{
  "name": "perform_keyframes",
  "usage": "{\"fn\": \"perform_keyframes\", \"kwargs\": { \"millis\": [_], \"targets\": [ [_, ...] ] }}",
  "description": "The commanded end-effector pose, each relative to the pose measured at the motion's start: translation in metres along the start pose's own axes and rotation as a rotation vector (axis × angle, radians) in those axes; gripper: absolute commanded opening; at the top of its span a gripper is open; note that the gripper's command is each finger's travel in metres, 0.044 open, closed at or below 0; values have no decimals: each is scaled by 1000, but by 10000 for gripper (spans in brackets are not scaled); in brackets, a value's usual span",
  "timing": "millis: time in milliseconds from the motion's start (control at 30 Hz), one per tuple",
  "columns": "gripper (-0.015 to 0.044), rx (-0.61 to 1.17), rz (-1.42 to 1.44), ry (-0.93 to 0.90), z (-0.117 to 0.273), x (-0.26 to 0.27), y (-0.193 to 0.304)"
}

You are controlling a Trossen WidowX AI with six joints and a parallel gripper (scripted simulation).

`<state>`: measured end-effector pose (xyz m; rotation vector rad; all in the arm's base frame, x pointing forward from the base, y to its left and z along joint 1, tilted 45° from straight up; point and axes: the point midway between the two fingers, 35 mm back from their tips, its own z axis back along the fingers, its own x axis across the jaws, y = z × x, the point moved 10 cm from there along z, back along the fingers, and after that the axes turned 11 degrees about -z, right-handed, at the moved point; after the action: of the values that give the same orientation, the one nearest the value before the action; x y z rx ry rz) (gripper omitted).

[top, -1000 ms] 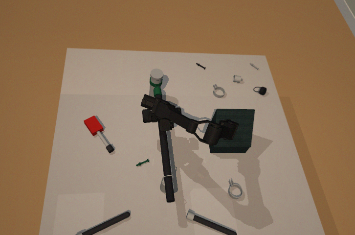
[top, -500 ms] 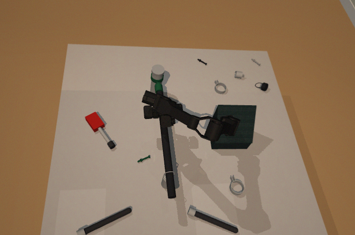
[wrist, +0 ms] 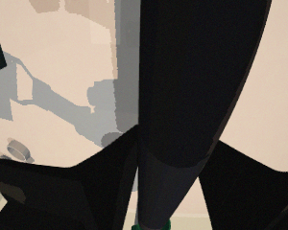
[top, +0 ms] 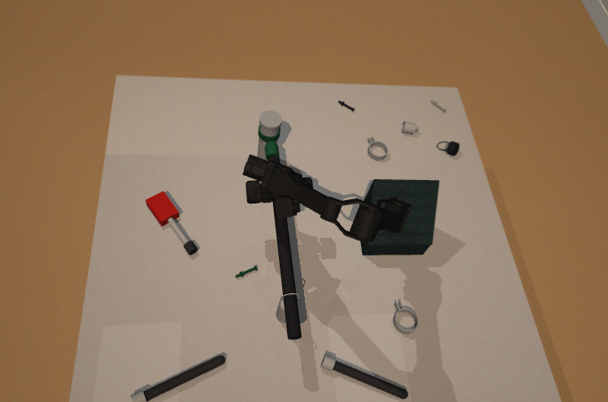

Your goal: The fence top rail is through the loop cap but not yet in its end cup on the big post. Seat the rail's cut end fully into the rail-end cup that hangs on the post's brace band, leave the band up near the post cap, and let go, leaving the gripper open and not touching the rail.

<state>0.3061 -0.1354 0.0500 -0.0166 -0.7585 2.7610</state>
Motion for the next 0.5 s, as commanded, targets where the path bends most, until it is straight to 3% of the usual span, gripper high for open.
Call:
{"fn": "perform_keyframes", "kwargs": {
  "millis": [0,467],
  "targets": [
    [0,5,2,2,1,-1,1],
    [0,8,3,3,3,-2,2]
  ]
}}
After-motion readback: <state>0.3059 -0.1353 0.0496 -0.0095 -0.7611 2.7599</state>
